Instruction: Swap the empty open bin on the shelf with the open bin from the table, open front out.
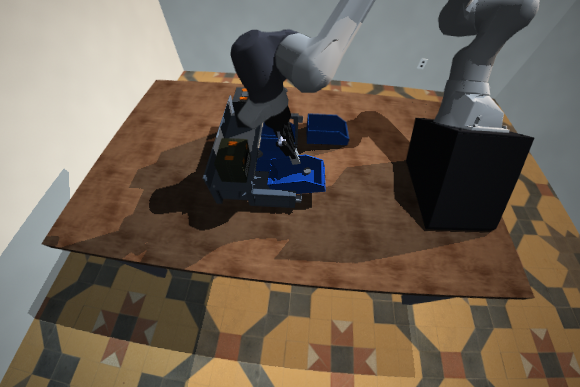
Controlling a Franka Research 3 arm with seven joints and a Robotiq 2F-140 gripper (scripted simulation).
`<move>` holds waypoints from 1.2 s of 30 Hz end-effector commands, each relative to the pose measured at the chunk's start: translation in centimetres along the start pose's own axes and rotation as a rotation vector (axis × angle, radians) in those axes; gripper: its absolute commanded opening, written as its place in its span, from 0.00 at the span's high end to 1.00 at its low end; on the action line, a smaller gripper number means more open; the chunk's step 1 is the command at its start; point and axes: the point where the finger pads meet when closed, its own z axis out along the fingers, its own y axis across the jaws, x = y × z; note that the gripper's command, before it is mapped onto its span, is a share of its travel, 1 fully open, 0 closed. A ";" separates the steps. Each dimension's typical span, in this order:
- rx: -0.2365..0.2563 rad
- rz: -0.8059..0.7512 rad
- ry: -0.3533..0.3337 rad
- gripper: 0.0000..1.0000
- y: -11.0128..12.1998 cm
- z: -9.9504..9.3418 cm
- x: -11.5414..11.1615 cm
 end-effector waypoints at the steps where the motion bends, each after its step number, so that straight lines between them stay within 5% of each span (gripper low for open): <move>1: -0.001 -0.012 -0.002 1.00 -0.1 -0.2 0.0; 36: -0.001 -0.012 -0.002 1.00 -0.1 -0.3 0.4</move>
